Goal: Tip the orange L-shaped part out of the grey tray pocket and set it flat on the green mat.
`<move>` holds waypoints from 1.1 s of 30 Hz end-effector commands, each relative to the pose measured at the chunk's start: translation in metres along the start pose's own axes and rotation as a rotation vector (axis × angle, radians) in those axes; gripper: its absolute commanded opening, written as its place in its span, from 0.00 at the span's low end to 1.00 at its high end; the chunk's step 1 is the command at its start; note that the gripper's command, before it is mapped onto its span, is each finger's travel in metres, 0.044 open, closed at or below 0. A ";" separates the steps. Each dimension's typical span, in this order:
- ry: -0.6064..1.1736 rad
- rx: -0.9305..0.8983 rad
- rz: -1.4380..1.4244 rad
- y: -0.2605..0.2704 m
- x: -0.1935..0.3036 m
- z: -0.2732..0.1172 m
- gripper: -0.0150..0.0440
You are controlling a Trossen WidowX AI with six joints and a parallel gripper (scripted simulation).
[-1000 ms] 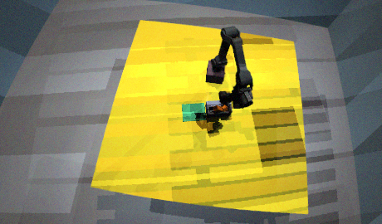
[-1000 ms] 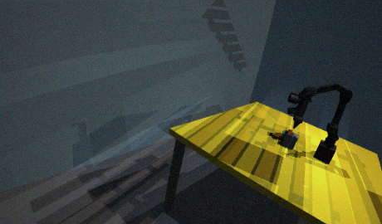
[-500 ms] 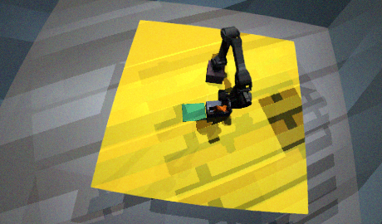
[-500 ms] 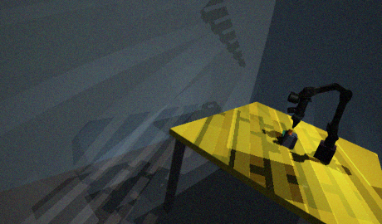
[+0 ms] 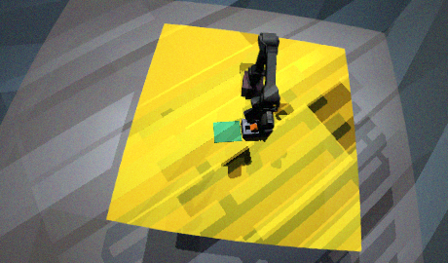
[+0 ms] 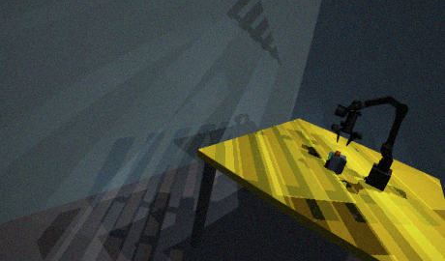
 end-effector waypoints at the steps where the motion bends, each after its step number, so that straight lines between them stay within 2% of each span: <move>1: 0.005 0.008 0.112 -0.001 -0.004 0.002 0.73; 9: 0.005 0.008 0.112 -0.001 -0.004 0.032 0.73; 33: 0.005 0.009 0.112 -0.001 -0.004 0.066 0.73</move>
Point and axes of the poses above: the point midway between the two fingers, 35 mm back from their tips, its own z axis out along the fingers, its own y axis across the jaws, x = y × z, the point moved 1 cm from there along -z, back along the fingers, and after that the axes turned 1 degree about z, right-handed, at the moved point
